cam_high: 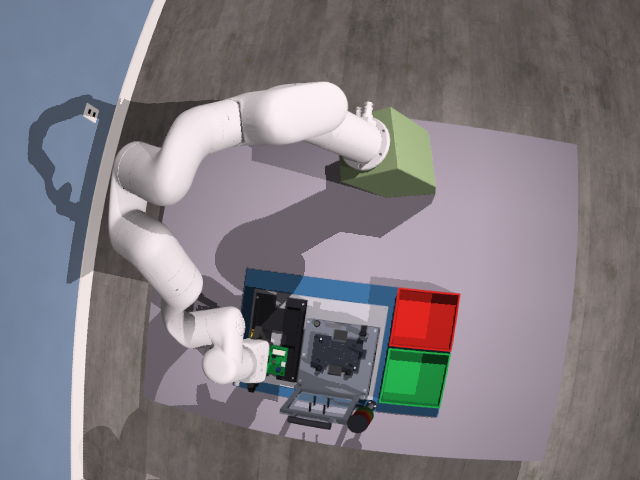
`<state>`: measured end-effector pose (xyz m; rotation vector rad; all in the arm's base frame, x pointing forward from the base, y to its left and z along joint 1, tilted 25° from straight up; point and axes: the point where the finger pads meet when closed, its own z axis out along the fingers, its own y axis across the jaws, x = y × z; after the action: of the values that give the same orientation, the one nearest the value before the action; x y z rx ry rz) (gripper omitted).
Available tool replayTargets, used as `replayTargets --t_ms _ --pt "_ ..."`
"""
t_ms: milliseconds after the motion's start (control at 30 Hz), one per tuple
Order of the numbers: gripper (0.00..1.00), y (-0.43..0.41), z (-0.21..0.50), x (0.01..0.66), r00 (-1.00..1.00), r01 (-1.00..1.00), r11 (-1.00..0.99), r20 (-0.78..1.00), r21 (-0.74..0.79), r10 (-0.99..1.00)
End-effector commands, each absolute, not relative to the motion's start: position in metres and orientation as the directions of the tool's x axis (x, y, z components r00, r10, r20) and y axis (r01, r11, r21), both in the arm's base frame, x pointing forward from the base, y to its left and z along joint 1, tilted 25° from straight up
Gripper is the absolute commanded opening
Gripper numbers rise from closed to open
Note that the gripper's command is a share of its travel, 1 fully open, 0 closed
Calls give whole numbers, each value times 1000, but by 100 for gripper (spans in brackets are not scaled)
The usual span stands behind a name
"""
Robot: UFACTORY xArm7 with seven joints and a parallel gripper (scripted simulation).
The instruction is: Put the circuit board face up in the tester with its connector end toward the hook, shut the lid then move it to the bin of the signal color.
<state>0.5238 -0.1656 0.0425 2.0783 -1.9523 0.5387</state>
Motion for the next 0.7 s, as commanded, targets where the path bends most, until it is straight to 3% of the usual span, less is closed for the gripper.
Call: replayTargets --t_ms 0,667 --pt "79 -158 41 523 40 -993 -81 422 -80 -906" --pt "79 -115 24 510 40 -993 -81 422 -80 -906"
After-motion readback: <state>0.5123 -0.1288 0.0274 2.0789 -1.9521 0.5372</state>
